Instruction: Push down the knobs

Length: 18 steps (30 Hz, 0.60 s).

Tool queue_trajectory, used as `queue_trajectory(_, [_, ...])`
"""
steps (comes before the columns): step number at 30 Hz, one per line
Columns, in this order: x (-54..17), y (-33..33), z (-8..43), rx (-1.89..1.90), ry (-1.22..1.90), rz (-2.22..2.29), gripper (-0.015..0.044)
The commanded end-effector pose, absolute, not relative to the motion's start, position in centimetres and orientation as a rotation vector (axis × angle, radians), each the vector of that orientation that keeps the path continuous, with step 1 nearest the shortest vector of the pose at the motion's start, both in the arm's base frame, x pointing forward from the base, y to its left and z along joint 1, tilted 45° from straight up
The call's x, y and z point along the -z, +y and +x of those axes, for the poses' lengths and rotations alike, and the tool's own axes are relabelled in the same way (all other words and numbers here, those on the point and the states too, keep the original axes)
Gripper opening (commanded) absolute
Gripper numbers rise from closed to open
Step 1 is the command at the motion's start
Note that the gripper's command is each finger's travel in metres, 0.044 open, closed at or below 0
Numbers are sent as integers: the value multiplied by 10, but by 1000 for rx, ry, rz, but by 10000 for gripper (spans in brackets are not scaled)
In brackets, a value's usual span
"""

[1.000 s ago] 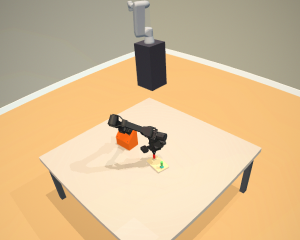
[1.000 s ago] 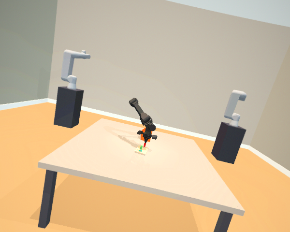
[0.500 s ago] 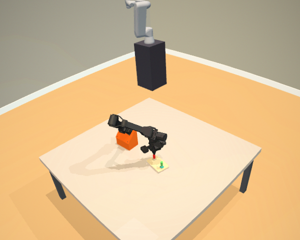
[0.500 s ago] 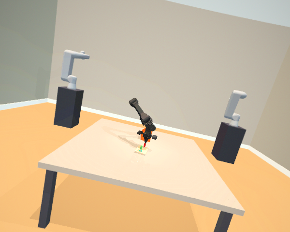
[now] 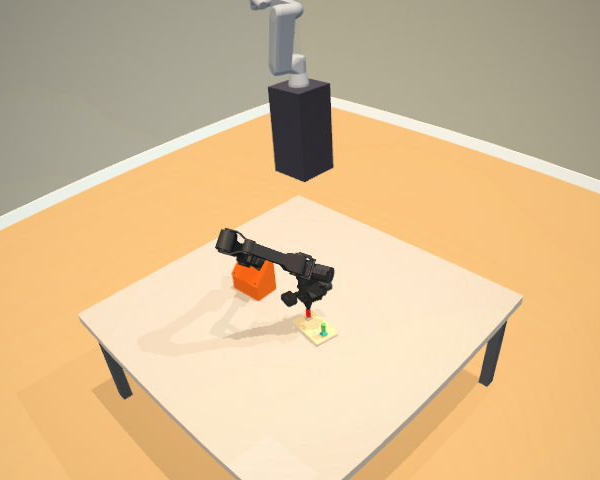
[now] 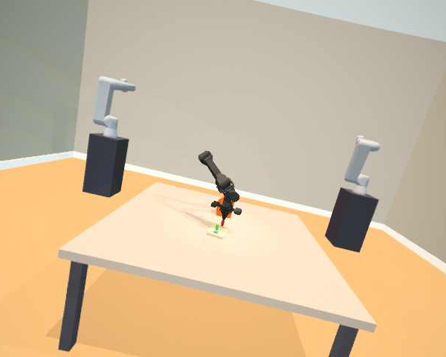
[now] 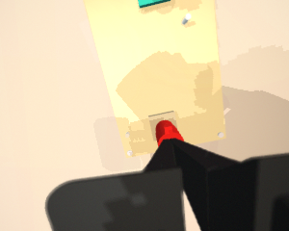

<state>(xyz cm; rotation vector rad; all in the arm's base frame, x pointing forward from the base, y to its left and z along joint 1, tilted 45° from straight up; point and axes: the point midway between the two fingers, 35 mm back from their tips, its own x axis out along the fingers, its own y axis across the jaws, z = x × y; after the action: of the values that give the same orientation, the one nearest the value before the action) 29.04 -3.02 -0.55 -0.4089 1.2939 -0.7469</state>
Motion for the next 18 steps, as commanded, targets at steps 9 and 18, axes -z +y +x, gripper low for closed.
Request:
queue_trajectory(9, [10, -38, 292, 767, 1295, -398, 0])
queue_trajectory(18, [3, -30, 291, 766, 1296, -397, 0])
